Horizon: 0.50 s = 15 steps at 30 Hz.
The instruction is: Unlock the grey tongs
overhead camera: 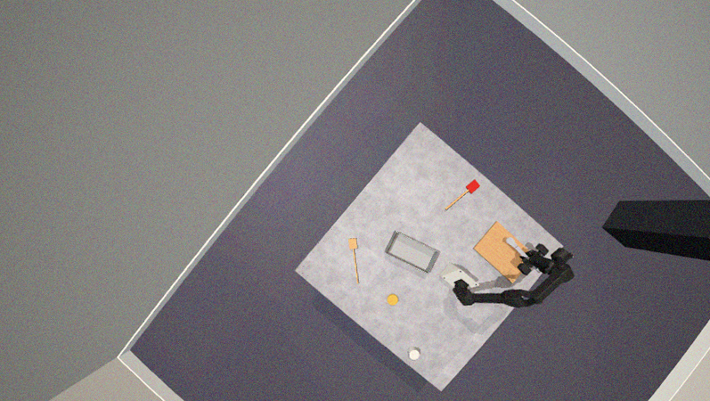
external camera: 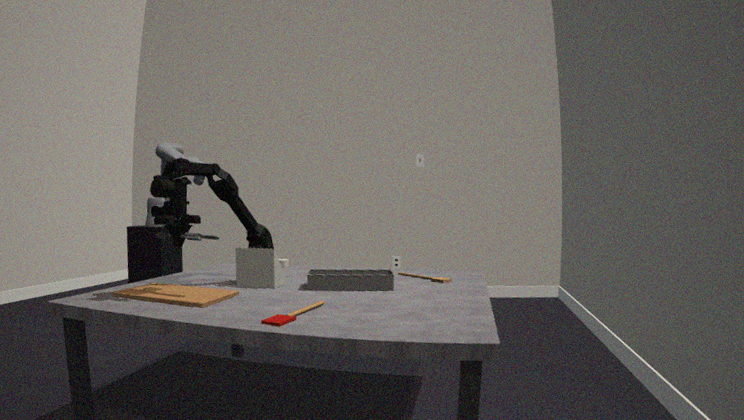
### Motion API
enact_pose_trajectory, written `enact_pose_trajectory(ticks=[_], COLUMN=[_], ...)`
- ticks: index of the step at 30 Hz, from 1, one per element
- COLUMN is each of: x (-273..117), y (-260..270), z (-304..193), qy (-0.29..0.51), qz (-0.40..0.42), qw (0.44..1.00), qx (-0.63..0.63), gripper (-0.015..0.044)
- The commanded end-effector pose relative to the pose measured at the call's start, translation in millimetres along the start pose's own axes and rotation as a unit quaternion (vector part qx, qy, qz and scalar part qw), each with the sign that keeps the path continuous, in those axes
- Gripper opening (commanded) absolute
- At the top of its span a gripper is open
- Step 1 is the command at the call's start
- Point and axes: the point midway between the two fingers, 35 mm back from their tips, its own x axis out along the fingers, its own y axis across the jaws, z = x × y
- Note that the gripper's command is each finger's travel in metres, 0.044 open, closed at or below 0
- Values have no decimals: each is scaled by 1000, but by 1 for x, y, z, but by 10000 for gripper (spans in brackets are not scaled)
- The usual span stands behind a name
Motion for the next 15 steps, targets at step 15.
enact_pose_trajectory(ticks=[15], x=[8], y=[-6], z=[31], qy=[-55], qz=[-19], qw=[998], qx=[-21], gripper=[-150])
